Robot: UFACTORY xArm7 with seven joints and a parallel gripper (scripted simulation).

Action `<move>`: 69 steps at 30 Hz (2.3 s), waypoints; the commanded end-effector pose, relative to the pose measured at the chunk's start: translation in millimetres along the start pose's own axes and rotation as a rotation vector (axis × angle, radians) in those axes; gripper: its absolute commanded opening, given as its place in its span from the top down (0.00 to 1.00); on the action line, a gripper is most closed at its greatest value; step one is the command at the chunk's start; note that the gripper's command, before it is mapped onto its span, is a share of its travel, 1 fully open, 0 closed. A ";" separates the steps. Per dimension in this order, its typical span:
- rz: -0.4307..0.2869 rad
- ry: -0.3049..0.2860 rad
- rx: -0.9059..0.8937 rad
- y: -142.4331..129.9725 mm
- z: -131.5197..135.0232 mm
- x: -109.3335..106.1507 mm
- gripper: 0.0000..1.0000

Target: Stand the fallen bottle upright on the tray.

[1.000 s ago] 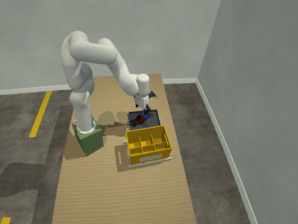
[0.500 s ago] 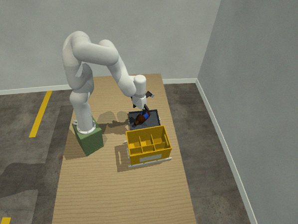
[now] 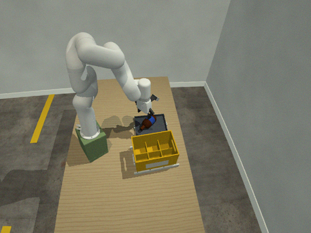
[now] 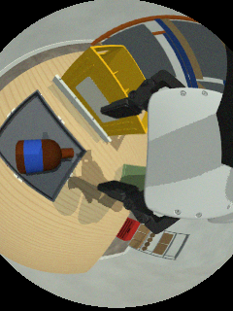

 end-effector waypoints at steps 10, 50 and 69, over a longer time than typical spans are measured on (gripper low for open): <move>0.007 -0.002 -0.034 0.6 -7.5 4.5 0.00; 0.012 -0.002 -0.066 0.0 -15.3 9.4 1.00; 0.012 -0.002 -0.066 0.0 -15.3 9.4 1.00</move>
Point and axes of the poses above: the point where the finger pads meet when closed, its own x axis out along the fingers, its own z axis across the jaws, y = z × x, the point moved 5 cm from there along -x, back along the fingers, and after that the axes turned 8 degrees about -x, right-handed, at the moved point
